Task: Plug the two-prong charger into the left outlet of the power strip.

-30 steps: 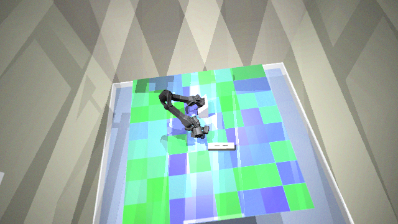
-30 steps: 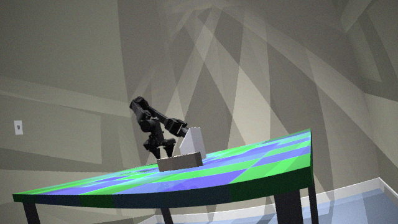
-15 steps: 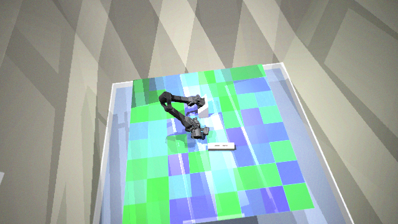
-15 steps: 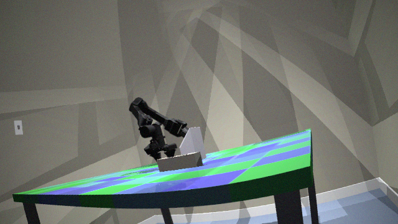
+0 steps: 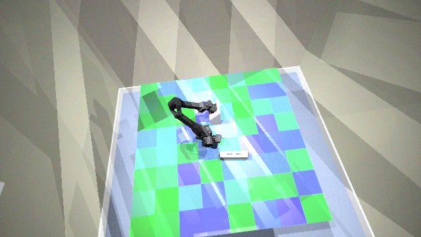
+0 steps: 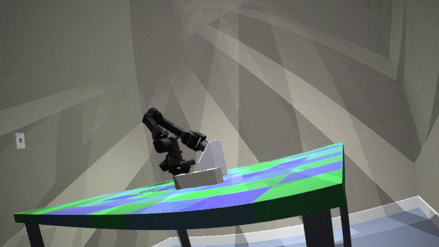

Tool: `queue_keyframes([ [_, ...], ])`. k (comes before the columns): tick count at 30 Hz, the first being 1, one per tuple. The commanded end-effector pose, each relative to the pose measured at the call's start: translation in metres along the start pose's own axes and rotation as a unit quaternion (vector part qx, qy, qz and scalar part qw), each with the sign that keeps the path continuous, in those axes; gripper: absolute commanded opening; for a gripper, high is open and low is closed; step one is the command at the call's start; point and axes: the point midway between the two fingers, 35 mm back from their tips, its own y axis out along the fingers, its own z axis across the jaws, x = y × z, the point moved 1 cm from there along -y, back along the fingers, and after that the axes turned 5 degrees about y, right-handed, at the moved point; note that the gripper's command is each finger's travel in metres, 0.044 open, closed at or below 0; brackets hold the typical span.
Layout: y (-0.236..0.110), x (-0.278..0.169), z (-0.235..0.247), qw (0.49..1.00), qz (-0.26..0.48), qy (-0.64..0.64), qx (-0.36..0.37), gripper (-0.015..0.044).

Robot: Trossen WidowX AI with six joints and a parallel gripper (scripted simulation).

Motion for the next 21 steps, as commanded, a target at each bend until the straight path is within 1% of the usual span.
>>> queue_keyframes([
  [1, 0.000, 0.000, 0.000, 1.000, 0.001, 0.001, 0.000, 0.0118],
  [6, 0.000, 0.000, 0.000, 1.000, 0.001, 0.001, 0.000, 0.0085],
  [9, -0.003, 0.000, 0.000, 1.000, 0.001, 0.000, 0.000, 0.0006],
  [10, -0.005, 0.000, 0.001, 1.000, 0.001, 0.000, 0.001, 0.0000],
  [21, -0.041, -0.004, 0.003, 1.000, 0.003, -0.002, 0.001, 0.0000],
])
